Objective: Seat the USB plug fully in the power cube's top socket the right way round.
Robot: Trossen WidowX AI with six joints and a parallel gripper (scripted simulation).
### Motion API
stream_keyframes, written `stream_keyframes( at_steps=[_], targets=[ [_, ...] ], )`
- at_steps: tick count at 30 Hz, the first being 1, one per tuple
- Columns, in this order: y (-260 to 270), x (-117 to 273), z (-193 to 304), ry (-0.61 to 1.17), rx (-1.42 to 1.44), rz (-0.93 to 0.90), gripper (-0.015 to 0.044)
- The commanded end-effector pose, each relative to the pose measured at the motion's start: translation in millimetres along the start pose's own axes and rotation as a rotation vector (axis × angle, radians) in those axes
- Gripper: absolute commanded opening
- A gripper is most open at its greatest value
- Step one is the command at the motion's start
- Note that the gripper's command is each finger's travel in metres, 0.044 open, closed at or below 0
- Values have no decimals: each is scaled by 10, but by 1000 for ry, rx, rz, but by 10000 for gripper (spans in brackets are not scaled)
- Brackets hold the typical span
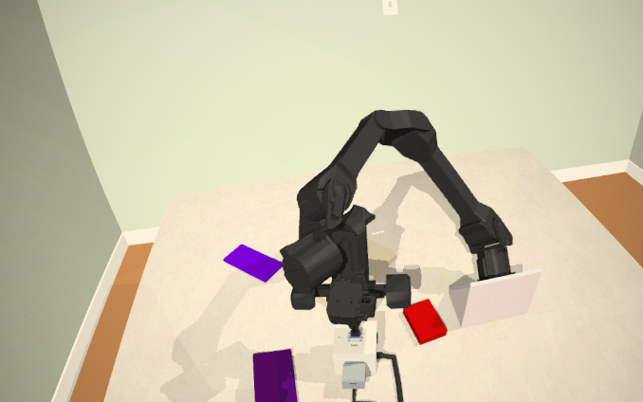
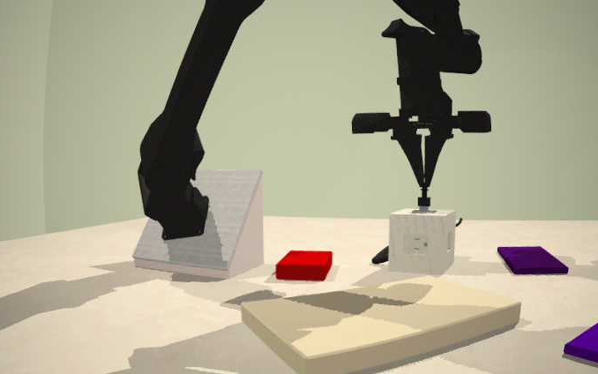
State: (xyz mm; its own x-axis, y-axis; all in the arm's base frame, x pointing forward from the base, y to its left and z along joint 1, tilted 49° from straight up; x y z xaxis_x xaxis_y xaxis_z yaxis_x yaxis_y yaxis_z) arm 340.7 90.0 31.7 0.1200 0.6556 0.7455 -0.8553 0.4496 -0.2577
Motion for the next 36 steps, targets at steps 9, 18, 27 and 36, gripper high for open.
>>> stream_keyframes(
  at_steps=[9, 18, 27, 36],
  targets=[
    [-6, -12, 2, -1, 3, 4, 0],
    [-6, -23, 3, -1, 3, 5, 0],
    [-6, -33, 5, -1, 3, 5, 0],
    [-7, -44, 6, -1, 3, 5, 0]
  ],
)
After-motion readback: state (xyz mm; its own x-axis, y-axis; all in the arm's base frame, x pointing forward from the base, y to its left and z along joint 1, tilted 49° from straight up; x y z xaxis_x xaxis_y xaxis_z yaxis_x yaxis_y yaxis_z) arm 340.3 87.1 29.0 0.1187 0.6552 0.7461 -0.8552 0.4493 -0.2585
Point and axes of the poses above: the point midway between the two fingers, 35 mm back from their tips, its own x axis back along the fingers, its own y axis across the jaws, z = x × y, the point moved 6 cm from there along x, back along the fingers, and after that the axes turned 11 degrees about -x, right-handed, at the moved point
